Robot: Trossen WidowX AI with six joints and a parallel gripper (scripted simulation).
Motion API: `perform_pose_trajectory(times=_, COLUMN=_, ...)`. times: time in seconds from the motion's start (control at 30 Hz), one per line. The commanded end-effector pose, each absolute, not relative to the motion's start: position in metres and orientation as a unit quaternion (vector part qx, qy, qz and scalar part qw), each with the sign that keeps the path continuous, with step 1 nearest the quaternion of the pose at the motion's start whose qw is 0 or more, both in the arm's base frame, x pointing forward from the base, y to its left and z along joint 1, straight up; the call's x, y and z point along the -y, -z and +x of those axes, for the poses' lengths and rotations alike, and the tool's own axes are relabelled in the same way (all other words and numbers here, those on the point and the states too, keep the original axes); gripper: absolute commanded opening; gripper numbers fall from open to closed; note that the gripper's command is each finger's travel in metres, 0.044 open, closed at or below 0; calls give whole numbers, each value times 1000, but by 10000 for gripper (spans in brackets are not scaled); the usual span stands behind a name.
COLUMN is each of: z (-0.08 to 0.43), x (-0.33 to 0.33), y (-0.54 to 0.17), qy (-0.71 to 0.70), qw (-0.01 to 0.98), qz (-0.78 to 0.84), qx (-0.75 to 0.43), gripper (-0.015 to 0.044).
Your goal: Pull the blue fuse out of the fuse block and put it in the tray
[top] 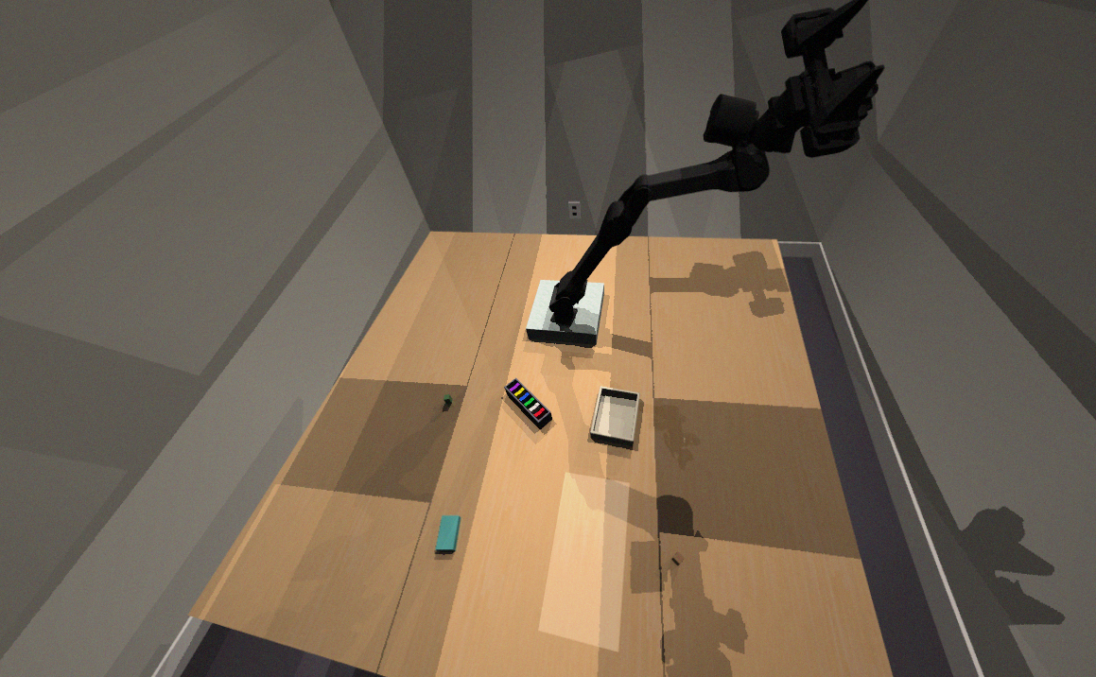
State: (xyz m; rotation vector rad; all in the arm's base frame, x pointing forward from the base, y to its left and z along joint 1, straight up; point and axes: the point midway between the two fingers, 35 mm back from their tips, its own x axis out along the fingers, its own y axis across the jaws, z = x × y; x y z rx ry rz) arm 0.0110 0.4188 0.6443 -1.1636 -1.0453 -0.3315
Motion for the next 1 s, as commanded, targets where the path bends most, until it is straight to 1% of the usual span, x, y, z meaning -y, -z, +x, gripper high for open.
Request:
perform_pose_trajectory(times=0.0, z=12, x=-419, y=-644, qy=148, qw=697, qz=-522, qx=469, gripper=374)
perform_pose_trajectory(times=0.13, z=30, x=-431, y=-639, qy=134, qw=692, qz=-524, qx=477, gripper=269)
perform_pose_trajectory(times=0.37, z=103, x=-466, y=-609, qy=65, qw=683, qz=-540, qx=487, gripper=85)
perform_pose_trajectory(times=0.4, z=115, x=-470, y=-603, qy=52, qw=683, qz=-544, qx=485, gripper=74)
perform_pose_trajectory(times=0.7, z=230, x=-483, y=-531, qy=-80, qw=699, qz=-574, qx=419, gripper=74)
perform_pose_trajectory(times=0.97, z=331, x=-451, y=-448, qy=-186, qw=745, qz=-573, qx=286, gripper=74)
